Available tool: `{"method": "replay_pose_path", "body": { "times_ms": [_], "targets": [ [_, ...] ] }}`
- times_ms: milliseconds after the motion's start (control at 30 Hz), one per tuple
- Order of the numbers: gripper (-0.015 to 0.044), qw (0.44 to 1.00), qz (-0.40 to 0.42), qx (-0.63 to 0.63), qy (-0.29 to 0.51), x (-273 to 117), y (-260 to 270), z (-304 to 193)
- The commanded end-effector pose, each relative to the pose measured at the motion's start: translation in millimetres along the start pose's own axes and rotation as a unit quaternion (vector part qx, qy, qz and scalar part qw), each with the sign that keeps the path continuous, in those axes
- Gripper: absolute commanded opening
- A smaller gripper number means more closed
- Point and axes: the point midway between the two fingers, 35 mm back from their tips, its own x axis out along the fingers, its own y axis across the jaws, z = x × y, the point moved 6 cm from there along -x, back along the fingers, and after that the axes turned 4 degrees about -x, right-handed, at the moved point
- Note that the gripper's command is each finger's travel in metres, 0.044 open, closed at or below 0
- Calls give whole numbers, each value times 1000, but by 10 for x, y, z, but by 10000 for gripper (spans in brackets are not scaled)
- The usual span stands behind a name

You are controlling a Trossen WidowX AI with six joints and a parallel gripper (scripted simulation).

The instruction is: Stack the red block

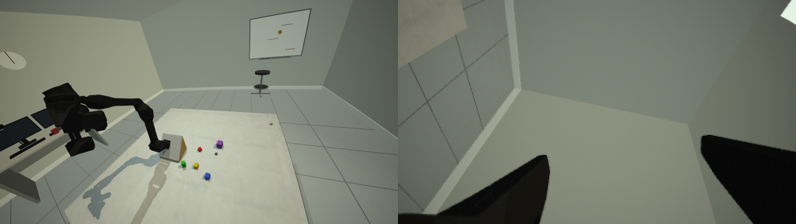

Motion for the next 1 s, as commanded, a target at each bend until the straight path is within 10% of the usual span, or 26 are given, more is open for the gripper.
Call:
{"method": "replay_pose_path", "body": {
  "times_ms": [0, 433, 967],
  "targets": [
    [426, 1000, 0, 3, 0, 1, 6, -4],
    [440, 967, 9, 256, -9, 229, 675, -307],
    [440, 746, 112, 651, -80, 1099, 1780, -17]
  ]
}}
